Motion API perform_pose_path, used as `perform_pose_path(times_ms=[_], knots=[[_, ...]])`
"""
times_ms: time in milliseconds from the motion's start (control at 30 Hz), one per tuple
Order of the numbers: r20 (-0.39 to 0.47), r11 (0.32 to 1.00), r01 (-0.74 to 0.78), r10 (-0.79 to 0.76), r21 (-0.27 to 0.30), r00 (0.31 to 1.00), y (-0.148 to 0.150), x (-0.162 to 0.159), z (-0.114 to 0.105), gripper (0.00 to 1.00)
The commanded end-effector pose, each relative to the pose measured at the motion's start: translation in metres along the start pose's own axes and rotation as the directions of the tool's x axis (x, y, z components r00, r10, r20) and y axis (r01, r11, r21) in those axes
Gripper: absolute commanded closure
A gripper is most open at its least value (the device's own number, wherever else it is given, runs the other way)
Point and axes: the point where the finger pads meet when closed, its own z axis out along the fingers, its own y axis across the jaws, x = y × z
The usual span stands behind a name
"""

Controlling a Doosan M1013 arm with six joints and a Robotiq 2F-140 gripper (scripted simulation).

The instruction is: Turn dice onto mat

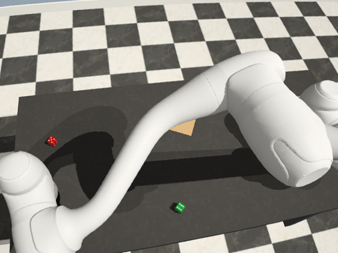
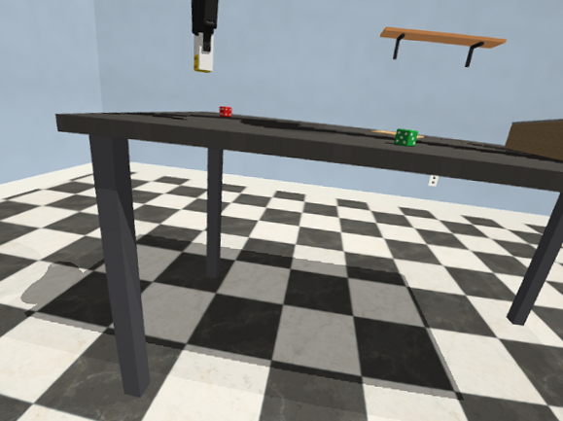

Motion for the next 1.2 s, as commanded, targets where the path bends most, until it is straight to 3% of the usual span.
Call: perform_pose_path(times_ms=[0,67,100,133,233,300,400,433,467,533,567,600,667,700,800,833,867,900,967,1000,1033,1133,1167], knots=[[0.0,1.0,0.025,-0.025,0.0,1.0,-0.016,0.023,-0.004,0.76],[0.0,0.998,0.069,-0.069,0.0,0.998,-0.04,0.064,-0.009,0.76],[0.0,0.998,0.069,-0.069,0.0,0.998,-0.04,0.064,-0.009,0.76],[0.0,0.995,0.098,-0.098,0.0,0.995,-0.054,0.092,-0.012,0.76],[0.0,0.995,0.098,-0.098,0.0,0.995,-0.054,0.092,-0.012,0.76],[0.0,0.986,0.167,-0.167,0.0,0.986,-0.078,0.155,-0.017,0.76],[0.0,0.986,0.167,-0.167,0.0,0.986,-0.081,0.164,-0.017,0.76],[0.0,0.978,0.206,-0.206,0.0,0.978,-0.092,0.205,-0.02,0.76],[0.0,0.978,0.206,-0.206,0.0,0.978,-0.092,0.206,-0.02,0.76],[0.0,0.969,0.247,-0.247,0.0,0.969,-0.101,0.251,-0.022,0.76],[0.0,0.969,0.247,-0.247,0.0,0.969,-0.101,0.251,-0.022,0.76],[0.0,0.957,0.289,-0.289,0.0,0.957,-0.104,0.289,-0.022,0.76],[0.0,0.957,0.289,-0.289,0.0,0.957,-0.105,0.297,-0.022,0.76],[0.0,0.944,0.33,-0.33,0.0,0.944,-0.106,0.34,-0.022,0.76],[0.0,0.944,0.33,-0.33,0.0,0.944,-0.106,0.344,-0.022,0.76],[0.0,0.929,0.369,-0.369,0.0,0.929,-0.104,0.39,-0.022,0.76],[0.0,0.929,0.369,-0.369,0.0,0.929,-0.104,0.39,-0.022,0.76],[0.0,0.914,0.406,-0.406,0.0,0.914,-0.099,0.419,-0.02,0.76],[0.0,0.914,0.406,-0.406,0.0,0.914,-0.098,0.433,-0.02,0.76],[0.0,0.898,0.439,-0.439,0.0,0.898,-0.09,0.469,-0.018,0.76],[0.0,0.898,0.439,-0.439,0.0,0.898,-0.089,0.472,-0.018,0.76],[0.0,0.869,0.495,-0.495,0.0,0.869,-0.069,0.534,-0.013,0.76],[0.0,0.869,0.495,-0.495,0.0,0.869,-0.069,0.536,-0.013,0.76]])
